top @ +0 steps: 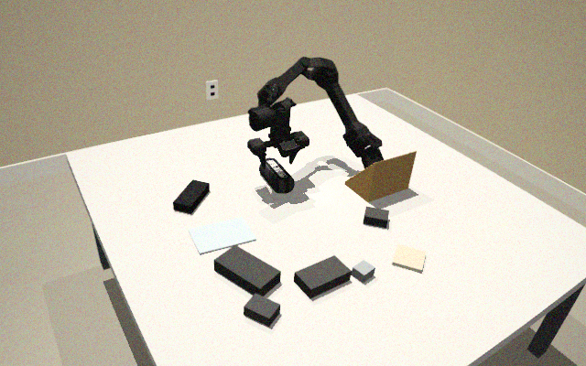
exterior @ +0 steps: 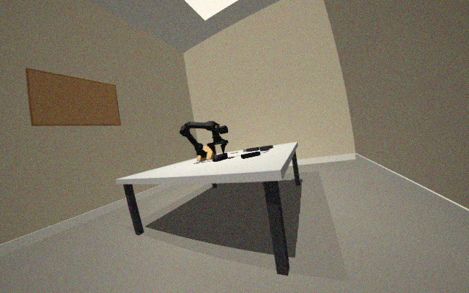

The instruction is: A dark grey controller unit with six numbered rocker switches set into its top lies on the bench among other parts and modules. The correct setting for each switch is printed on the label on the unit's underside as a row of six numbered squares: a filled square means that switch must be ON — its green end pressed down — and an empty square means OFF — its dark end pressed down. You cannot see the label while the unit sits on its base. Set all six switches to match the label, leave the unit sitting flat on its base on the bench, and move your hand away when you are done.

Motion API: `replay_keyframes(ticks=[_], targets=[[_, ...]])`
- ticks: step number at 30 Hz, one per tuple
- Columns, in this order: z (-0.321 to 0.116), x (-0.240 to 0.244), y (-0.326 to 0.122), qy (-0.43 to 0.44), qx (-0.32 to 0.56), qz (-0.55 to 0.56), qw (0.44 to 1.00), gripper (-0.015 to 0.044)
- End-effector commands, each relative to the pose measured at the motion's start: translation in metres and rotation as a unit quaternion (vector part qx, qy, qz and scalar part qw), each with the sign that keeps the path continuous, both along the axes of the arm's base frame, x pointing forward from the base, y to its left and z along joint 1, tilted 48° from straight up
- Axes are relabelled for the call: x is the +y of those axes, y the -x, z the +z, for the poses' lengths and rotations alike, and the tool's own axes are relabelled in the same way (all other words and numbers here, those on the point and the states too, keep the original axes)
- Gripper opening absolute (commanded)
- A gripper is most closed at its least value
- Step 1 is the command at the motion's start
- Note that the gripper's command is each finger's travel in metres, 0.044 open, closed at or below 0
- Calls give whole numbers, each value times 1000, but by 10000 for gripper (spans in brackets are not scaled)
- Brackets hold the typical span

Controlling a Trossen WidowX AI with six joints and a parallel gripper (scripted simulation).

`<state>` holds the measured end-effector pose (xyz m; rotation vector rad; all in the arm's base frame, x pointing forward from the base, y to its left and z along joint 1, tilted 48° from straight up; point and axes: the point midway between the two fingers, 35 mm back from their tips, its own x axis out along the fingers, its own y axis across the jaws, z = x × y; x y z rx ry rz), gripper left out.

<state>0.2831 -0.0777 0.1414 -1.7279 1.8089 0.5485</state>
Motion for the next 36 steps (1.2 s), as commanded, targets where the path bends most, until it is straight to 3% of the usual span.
replay_keyframes(ticks=[1,9,17,28,36], targets=[[0,0,0,1,-1,-2,1000,414],[10,8,9,7,-175,-96,980,204],[21,16,20,-9,-381,-207,901,0],[32,25,37,-67,-615,-341,708,0],[33,25,38,-71,-627,-348,694,0]])
